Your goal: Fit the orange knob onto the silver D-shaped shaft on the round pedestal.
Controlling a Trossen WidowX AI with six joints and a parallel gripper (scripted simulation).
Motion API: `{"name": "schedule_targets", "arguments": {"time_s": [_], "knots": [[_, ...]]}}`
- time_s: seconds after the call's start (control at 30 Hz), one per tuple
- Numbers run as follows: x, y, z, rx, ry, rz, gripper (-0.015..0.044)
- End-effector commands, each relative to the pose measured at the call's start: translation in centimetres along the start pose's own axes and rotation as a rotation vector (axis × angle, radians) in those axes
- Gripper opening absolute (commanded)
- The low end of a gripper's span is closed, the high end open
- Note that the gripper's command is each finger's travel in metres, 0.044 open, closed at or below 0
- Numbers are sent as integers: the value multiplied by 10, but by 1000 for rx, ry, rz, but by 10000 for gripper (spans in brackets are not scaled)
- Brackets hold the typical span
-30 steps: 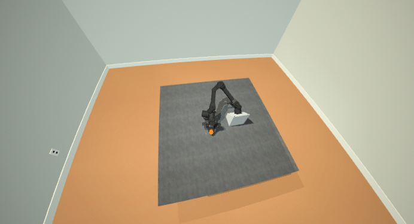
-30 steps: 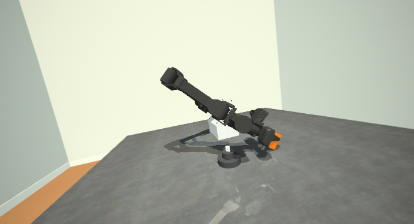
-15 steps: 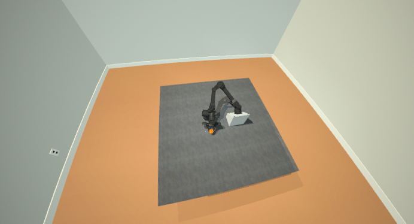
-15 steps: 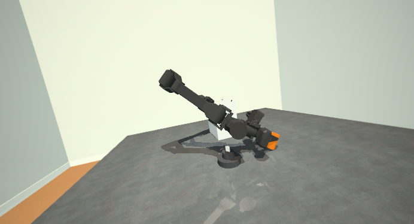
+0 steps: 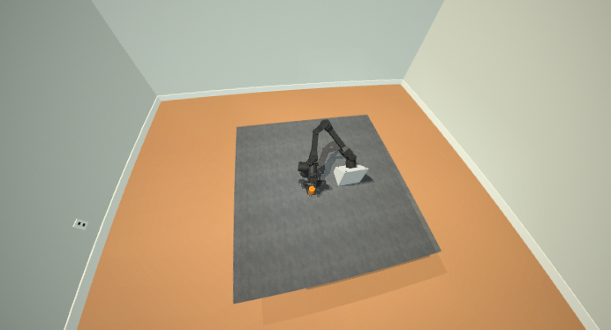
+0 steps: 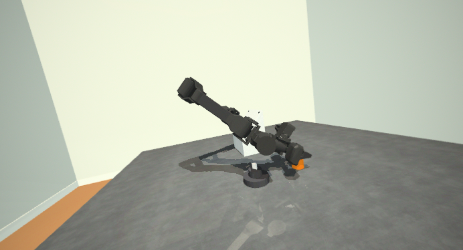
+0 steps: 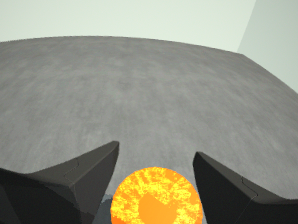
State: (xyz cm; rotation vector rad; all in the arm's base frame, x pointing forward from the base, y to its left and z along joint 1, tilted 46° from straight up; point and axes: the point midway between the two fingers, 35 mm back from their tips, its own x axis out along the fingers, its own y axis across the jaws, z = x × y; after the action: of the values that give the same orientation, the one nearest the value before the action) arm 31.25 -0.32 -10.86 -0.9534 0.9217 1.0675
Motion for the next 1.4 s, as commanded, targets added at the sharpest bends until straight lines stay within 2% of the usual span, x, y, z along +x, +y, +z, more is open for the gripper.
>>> {"name": "schedule_targets", "arguments": {"time_s": [0.0,0.47,0.7,1.0,1.2,1.37], "knots": [[0,0,0,0,-1,0,260],[0,0,0,0,-1,0,260],[0,0,0,0,-1,0,440],[-1,0,2,0,-1,0,440],[-34,-2,71,0,-3,-1,440],[-35,-1,73,0,-4,-1,440]]}}
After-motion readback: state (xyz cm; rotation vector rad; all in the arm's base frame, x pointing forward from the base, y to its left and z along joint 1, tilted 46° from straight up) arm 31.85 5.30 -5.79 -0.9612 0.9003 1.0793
